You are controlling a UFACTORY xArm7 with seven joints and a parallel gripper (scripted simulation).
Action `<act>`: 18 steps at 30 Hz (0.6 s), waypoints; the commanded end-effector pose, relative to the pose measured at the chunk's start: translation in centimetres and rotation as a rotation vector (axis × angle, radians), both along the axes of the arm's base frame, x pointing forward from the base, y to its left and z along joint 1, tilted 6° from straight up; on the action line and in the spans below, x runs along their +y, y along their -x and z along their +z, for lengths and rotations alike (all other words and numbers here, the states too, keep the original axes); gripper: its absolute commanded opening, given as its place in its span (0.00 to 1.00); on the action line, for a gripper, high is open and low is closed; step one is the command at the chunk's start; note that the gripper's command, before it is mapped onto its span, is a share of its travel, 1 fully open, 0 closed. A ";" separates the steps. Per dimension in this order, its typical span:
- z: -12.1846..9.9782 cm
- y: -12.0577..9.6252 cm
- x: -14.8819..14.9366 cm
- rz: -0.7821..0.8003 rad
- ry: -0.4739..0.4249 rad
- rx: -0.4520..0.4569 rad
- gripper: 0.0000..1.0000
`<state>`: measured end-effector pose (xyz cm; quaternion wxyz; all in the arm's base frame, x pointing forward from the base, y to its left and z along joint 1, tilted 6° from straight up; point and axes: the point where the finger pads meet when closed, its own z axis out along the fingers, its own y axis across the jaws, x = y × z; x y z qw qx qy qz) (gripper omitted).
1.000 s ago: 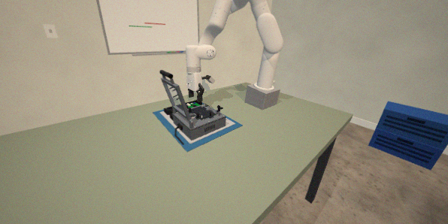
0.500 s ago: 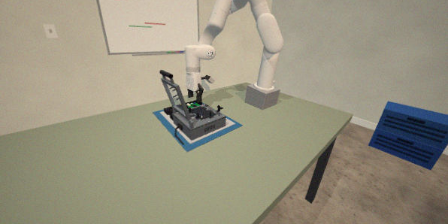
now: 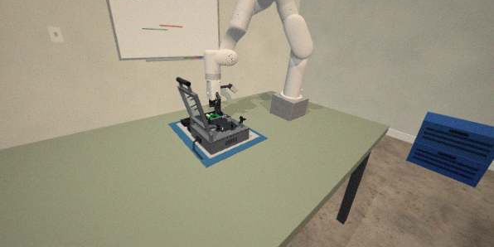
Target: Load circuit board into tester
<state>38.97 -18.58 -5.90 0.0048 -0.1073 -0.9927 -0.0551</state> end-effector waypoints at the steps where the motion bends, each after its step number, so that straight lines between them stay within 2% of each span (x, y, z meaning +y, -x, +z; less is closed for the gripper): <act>1: 0.1 -0.1 -0.1 -0.167 0.008 0.017 1.00; 3: 0.1 -0.1 -0.1 -0.167 0.008 0.017 1.00; 6: 0.1 -0.1 -0.1 -0.307 0.008 0.032 1.00; 18: 0.1 -0.1 -0.1 -0.702 0.006 0.074 1.00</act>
